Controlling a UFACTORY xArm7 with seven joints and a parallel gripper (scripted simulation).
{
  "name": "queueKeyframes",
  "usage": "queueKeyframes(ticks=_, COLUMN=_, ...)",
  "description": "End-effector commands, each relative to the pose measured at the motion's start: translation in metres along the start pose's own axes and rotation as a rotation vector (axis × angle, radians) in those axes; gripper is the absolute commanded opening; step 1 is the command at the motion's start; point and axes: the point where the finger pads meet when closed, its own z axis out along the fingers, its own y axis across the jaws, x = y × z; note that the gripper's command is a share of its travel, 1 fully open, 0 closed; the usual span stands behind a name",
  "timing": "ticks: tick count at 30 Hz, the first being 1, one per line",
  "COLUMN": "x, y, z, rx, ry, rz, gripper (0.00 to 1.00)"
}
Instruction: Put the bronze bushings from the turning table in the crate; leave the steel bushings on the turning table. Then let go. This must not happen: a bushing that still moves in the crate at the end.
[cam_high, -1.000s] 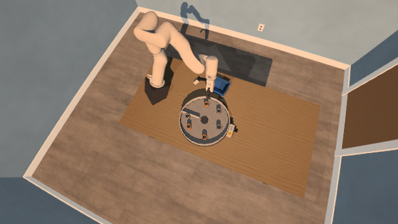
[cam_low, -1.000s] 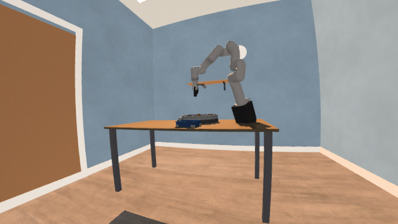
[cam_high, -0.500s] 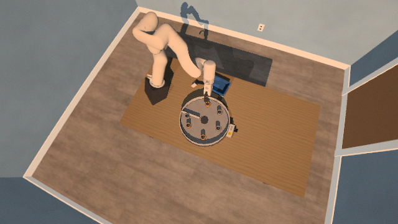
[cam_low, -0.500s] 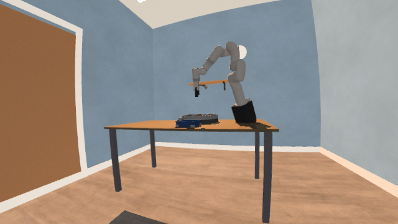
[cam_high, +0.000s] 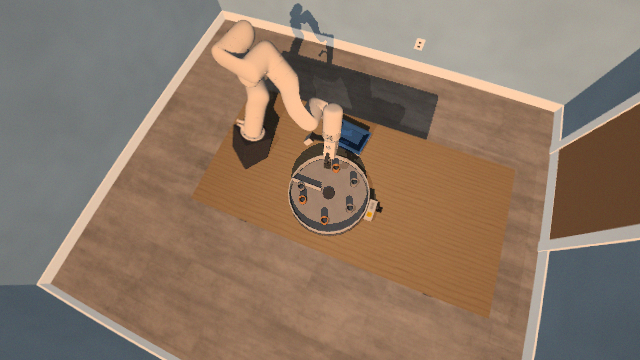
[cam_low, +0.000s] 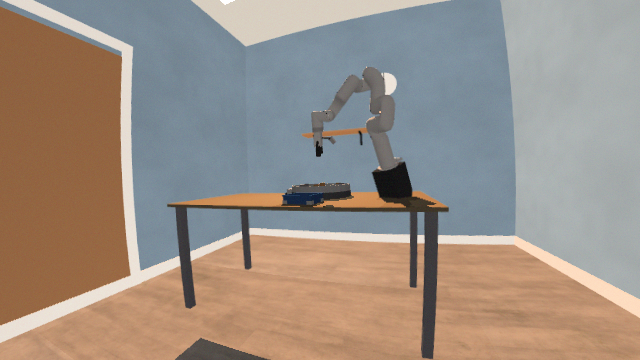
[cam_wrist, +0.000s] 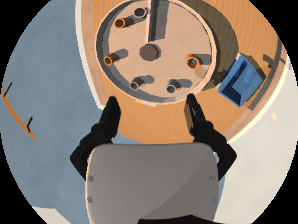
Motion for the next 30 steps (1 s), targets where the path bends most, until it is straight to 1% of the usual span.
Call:
queueKeyframes(ticks=1, x=-0.001, y=-0.001, z=-0.001, rx=0.000, ry=-0.003, rz=0.002, gripper=1.00)
queueKeyframes(ticks=2, x=0.012, y=-0.018, z=0.012, rx=-0.038, ry=0.008, rz=0.019, gripper=1.00)
queueKeyframes(ticks=17, x=0.012, y=-0.018, z=0.012, rx=-0.038, ry=0.008, rz=0.019, gripper=1.00)
queueKeyframes(ticks=18, x=0.026, y=-0.033, z=0.024, rx=-0.074, ry=0.017, rz=0.035, gripper=1.00)
queueKeyframes(ticks=30, x=0.026, y=-0.033, z=0.024, rx=-0.074, ry=0.017, rz=0.035, gripper=1.00)
